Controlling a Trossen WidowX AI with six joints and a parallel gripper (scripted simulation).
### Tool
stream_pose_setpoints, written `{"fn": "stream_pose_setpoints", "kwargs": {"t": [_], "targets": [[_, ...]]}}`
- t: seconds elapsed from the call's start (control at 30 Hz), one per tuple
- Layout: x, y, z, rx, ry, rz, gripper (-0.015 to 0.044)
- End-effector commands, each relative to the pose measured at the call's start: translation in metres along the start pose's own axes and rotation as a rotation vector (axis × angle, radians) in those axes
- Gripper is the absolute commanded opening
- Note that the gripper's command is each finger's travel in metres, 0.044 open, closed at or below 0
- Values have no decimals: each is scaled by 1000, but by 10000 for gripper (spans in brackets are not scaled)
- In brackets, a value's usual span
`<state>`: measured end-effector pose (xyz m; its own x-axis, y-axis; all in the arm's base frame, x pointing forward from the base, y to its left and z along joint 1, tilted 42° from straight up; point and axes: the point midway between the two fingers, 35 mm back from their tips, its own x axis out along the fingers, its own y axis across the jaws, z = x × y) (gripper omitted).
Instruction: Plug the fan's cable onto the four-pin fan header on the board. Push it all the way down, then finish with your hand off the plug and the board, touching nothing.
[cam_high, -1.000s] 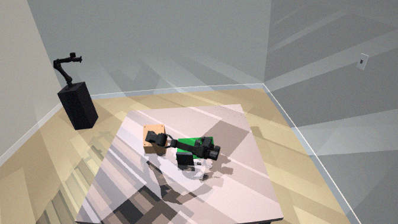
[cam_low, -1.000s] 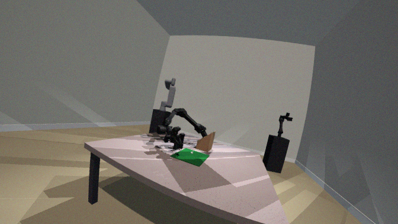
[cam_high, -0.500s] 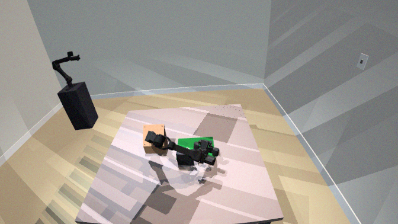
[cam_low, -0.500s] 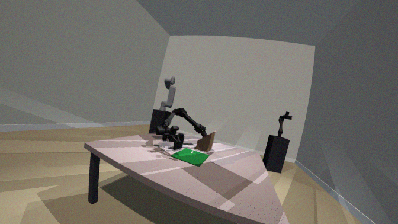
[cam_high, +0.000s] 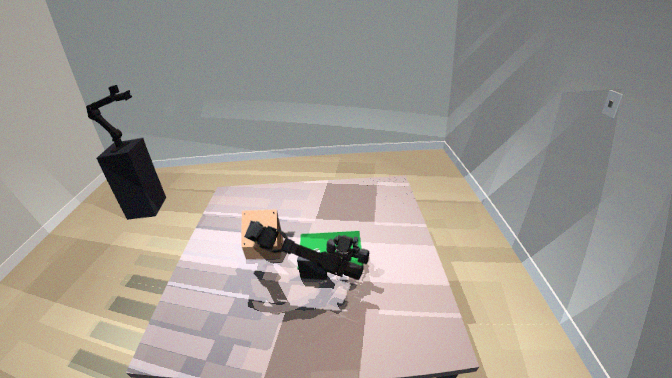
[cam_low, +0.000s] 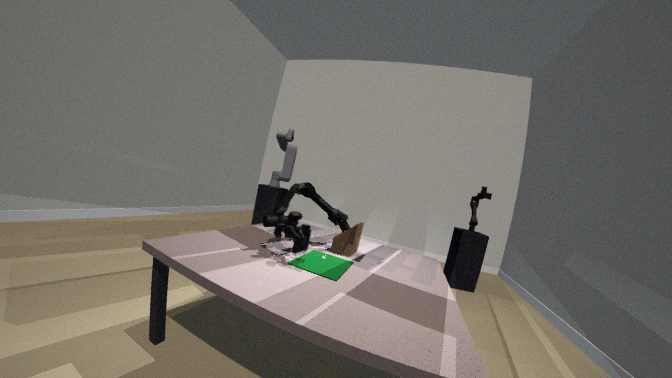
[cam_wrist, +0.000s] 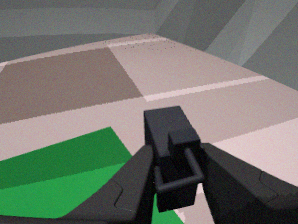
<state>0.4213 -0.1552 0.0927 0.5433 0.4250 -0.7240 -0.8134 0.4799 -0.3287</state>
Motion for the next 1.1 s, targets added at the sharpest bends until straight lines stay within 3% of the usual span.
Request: {"fn": "stream_pose_setpoints", "kwargs": {"t": [0.0, 1.07], "targets": [[-1, 0, 1, 4, 3, -1, 0], [-4, -1, -12, -5, 0, 0, 0]]}}
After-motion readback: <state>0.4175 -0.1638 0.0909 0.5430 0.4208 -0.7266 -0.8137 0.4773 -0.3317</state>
